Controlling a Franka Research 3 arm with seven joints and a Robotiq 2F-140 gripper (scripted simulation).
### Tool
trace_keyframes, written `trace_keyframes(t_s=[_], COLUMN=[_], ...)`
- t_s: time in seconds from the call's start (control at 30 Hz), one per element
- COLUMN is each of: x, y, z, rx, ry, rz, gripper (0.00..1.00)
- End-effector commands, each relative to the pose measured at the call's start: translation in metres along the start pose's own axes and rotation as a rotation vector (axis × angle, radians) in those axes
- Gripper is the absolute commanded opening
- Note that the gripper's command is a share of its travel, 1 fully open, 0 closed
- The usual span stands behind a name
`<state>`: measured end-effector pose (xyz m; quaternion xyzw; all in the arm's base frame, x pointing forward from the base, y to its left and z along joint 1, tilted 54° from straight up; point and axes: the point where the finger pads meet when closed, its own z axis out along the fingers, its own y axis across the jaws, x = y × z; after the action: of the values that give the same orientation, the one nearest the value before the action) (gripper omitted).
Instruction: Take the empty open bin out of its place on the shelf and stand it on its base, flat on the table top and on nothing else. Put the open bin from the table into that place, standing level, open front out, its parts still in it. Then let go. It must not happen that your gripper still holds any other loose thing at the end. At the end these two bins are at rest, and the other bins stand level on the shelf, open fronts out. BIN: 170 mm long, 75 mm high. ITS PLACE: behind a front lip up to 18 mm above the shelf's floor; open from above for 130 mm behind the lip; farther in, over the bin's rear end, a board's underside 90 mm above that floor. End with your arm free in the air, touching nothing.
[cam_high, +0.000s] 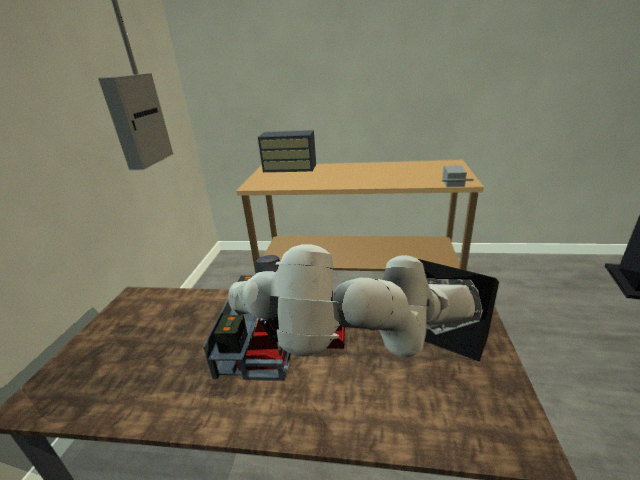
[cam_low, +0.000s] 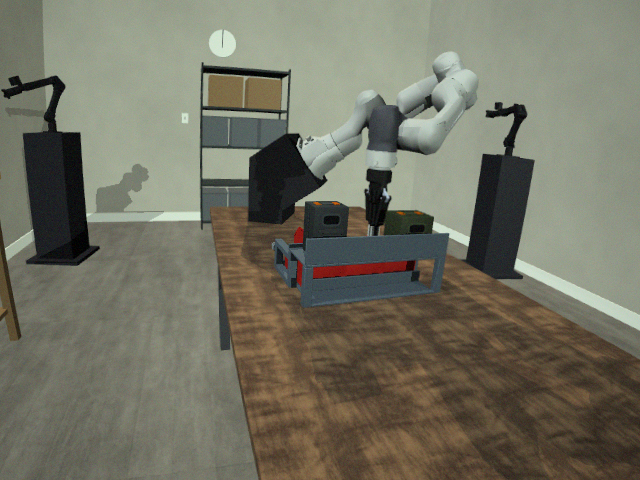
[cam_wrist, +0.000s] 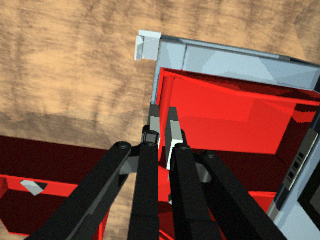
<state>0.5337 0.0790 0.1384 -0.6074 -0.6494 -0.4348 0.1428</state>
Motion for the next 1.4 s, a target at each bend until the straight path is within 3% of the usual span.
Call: trace_keyframes(t_s=[0.0, 1.37], x=[-0.0015, -0.0014], y=[0.0023, -0.0052], z=[-0.0045, -0.0046], rx=[-0.006, -0.006], ry=[-0.003, -0.003], rz=[0.005, 0.005], gripper=[0.00, 0.00])
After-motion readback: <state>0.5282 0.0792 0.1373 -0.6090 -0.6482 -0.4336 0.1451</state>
